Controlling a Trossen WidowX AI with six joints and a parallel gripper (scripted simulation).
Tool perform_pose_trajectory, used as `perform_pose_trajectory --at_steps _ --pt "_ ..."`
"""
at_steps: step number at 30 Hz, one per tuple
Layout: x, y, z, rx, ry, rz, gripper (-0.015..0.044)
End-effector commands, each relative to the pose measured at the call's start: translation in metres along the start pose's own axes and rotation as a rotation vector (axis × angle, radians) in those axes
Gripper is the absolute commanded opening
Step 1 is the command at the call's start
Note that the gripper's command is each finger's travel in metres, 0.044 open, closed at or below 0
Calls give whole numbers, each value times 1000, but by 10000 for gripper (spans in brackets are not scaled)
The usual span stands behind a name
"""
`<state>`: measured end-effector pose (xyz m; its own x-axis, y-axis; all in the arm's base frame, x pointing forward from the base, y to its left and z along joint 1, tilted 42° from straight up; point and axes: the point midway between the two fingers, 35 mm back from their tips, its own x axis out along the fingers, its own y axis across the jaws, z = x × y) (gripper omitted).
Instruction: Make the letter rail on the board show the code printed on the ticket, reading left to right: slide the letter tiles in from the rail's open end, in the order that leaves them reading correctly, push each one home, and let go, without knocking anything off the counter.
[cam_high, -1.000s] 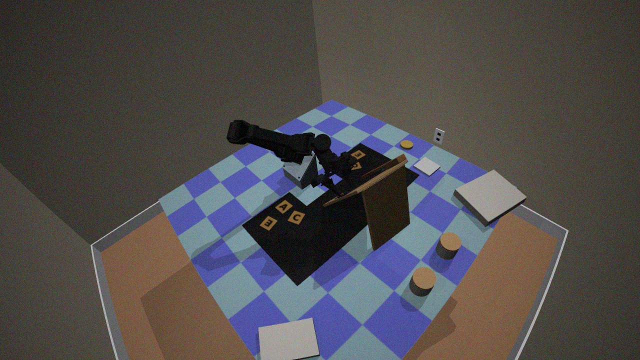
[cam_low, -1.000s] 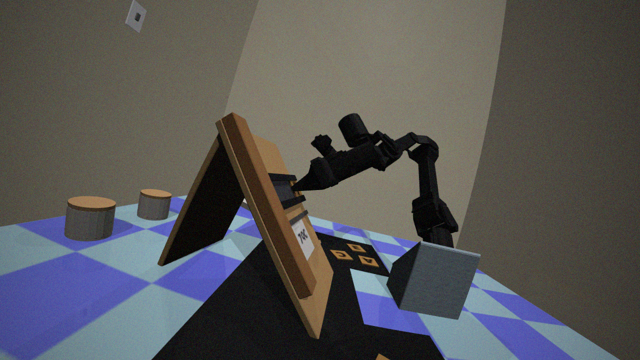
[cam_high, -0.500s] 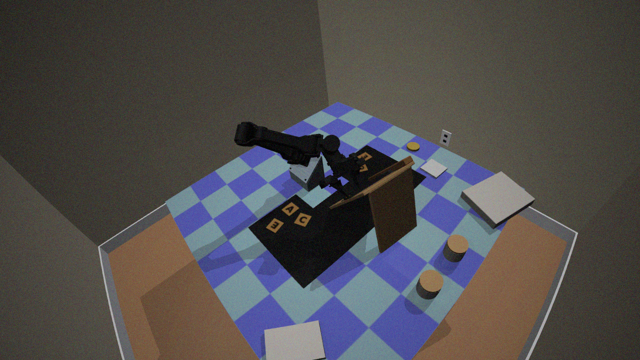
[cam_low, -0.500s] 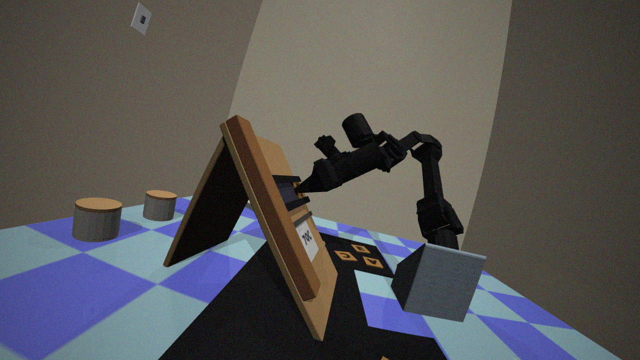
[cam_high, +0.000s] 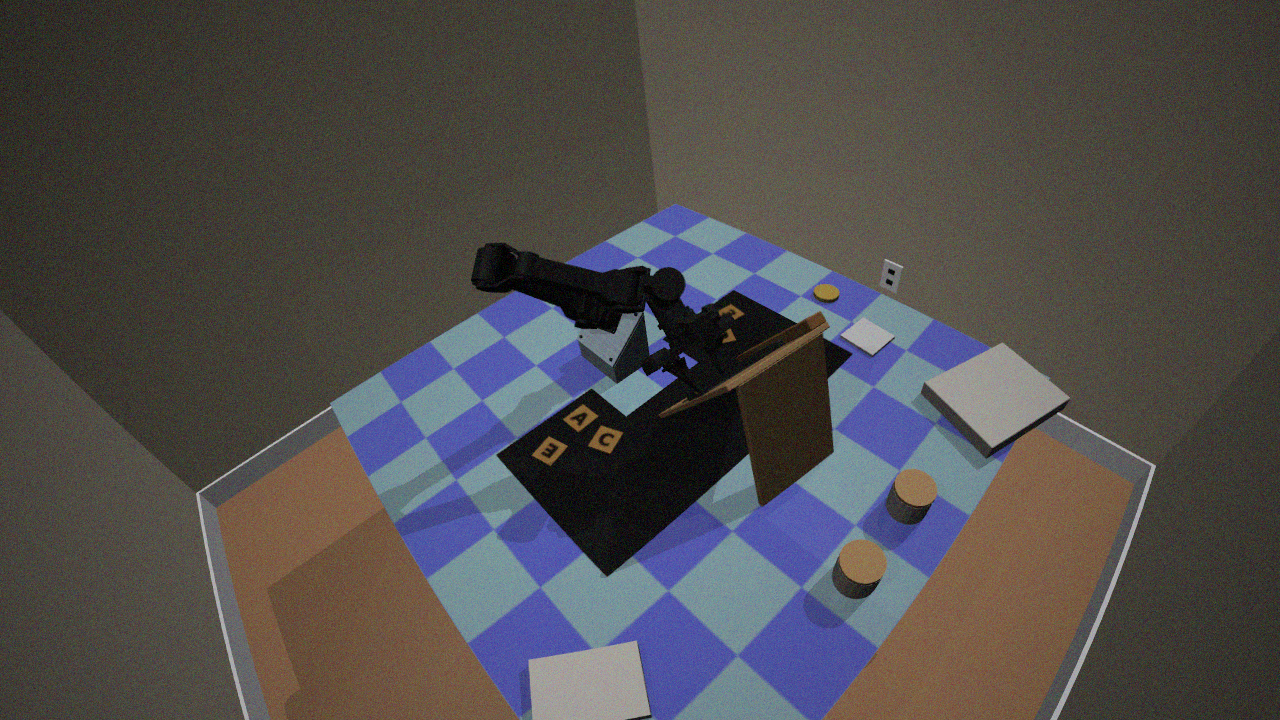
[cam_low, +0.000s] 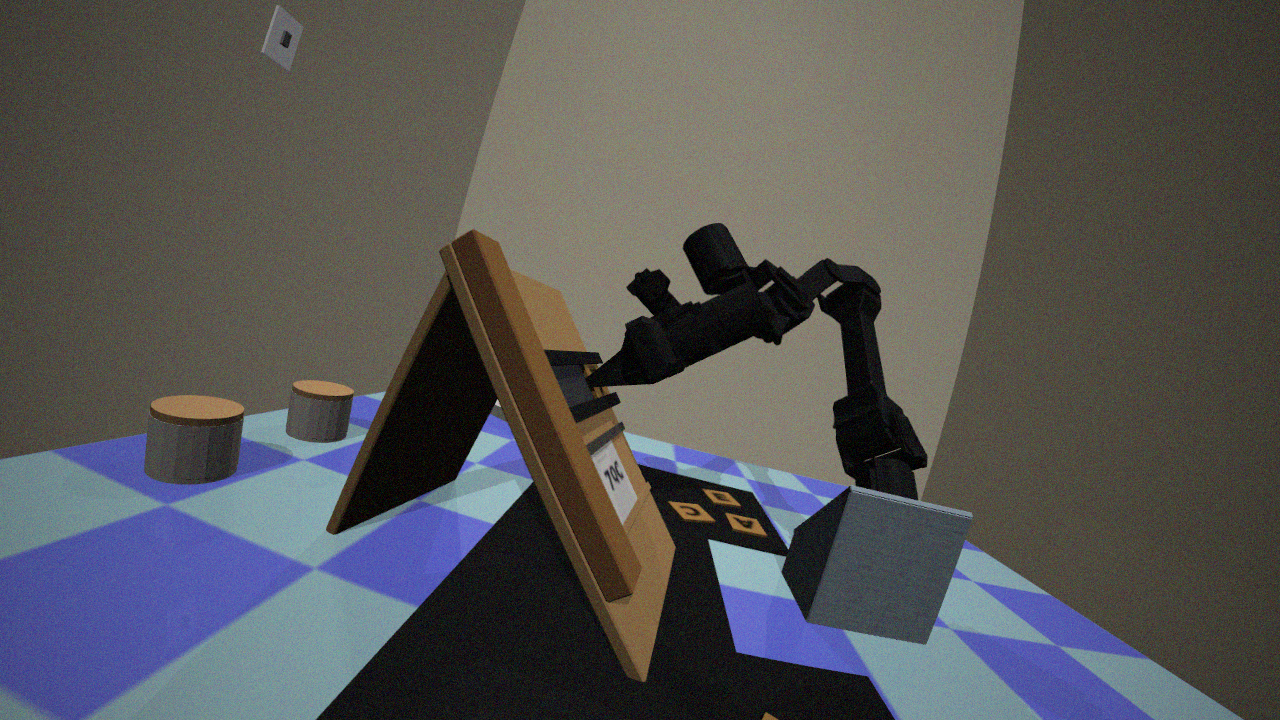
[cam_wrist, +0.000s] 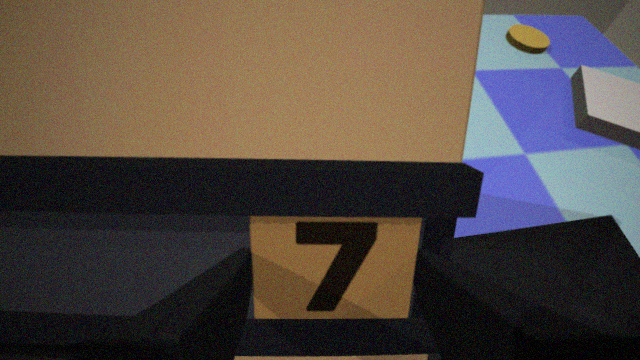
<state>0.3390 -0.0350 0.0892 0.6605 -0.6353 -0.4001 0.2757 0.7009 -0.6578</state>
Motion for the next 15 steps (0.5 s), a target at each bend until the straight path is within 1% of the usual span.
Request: perform_pose_trajectory --at_steps 1,15 --pt "1 4 0 1 2 -1 0" --pt "1 12 0 1 2 -1 0"
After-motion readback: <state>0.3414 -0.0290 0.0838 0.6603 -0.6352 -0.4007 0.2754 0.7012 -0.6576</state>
